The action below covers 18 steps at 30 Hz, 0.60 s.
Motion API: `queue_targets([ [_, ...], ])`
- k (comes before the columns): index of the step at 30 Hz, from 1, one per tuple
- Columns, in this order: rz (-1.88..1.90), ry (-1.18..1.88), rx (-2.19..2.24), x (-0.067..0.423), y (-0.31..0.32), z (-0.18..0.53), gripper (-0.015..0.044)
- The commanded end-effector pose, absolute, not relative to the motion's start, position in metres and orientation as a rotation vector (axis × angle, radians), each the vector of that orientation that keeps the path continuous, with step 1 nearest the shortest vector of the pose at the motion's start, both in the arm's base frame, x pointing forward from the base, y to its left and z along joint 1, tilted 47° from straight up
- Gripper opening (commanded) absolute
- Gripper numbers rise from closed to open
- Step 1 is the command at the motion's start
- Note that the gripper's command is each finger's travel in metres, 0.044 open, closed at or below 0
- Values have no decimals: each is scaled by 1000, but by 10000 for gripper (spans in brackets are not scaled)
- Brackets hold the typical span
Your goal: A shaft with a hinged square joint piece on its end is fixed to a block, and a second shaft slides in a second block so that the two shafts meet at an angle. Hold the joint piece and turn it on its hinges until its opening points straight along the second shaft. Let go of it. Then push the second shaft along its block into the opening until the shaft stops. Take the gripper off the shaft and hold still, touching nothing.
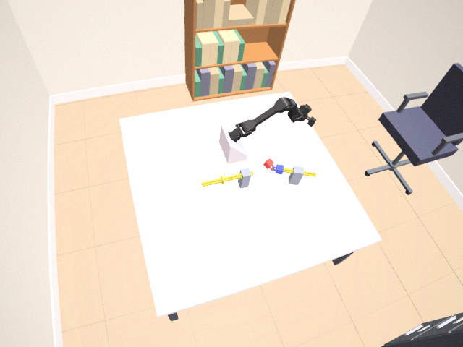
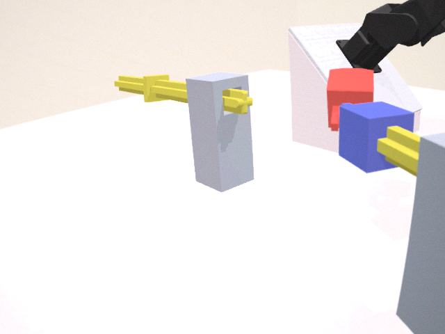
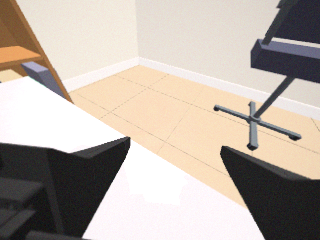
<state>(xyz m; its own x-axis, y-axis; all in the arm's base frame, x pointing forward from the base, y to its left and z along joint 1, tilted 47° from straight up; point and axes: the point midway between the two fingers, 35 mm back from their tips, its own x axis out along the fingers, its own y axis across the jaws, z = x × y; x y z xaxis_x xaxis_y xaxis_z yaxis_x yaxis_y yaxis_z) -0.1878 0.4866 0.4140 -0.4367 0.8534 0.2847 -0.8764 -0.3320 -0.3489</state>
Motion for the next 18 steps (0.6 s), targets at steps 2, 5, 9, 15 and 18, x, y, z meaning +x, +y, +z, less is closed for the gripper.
queue_targets([
  [2,1806,-573,39,-124,488,439,440],
  [5,1741,-585,20,-94,485,448,440],
  [9,1698,-564,-59,-60,488,439,440],
  [15,1631,-568,-158,-6,480,439,440],
  [18,1589,-534,-229,28,477,427,440],
])
